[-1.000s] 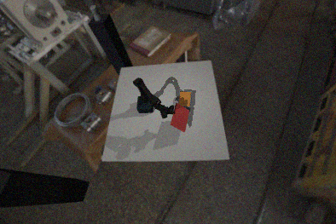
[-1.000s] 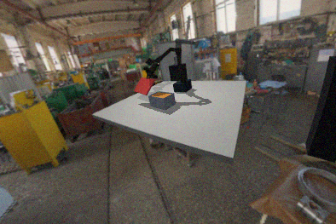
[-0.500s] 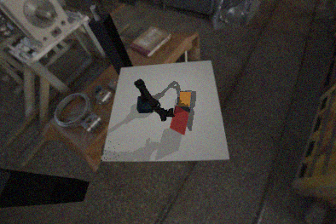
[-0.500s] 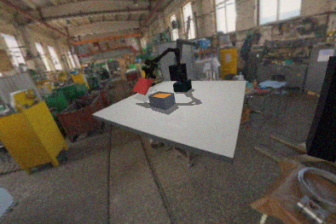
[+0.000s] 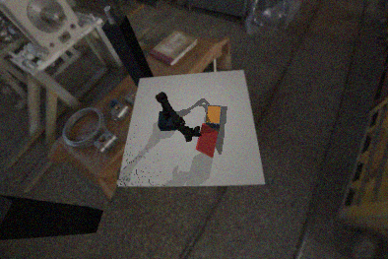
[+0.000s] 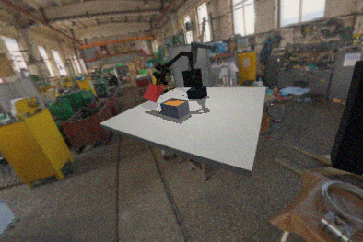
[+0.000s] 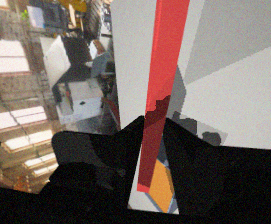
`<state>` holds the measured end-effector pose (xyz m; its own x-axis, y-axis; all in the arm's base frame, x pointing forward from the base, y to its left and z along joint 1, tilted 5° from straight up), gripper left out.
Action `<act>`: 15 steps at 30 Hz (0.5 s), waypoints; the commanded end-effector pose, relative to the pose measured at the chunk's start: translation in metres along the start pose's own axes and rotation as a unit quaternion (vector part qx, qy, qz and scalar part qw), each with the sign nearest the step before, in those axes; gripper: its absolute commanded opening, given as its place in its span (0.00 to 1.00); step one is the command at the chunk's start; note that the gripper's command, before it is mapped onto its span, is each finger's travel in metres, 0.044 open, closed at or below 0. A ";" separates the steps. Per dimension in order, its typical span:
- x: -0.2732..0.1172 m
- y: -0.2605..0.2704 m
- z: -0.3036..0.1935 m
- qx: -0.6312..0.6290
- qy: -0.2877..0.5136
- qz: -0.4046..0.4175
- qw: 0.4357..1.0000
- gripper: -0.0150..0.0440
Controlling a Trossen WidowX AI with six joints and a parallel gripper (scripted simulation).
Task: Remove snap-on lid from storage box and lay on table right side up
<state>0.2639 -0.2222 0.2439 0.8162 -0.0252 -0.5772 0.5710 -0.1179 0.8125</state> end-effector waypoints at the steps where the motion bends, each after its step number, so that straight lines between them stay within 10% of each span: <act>1: 0.000 0.001 0.000 -0.007 0.001 0.007 1.000 0.25; 15: 0.010 -0.013 0.002 -0.007 0.001 0.007 1.000 0.25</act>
<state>0.2638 -0.2225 0.2292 0.8188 -0.0274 -0.5734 0.5673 -0.1143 0.8155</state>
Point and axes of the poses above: the point midway between the two fingers, 35 mm back from their tips, its own x axis out along the fingers, its own y axis across the jaws, z = x × y, the point moved 9 cm from there along -x, back along the fingers, and after that the axes turned 9 degrees about x, right-handed, at the moved point
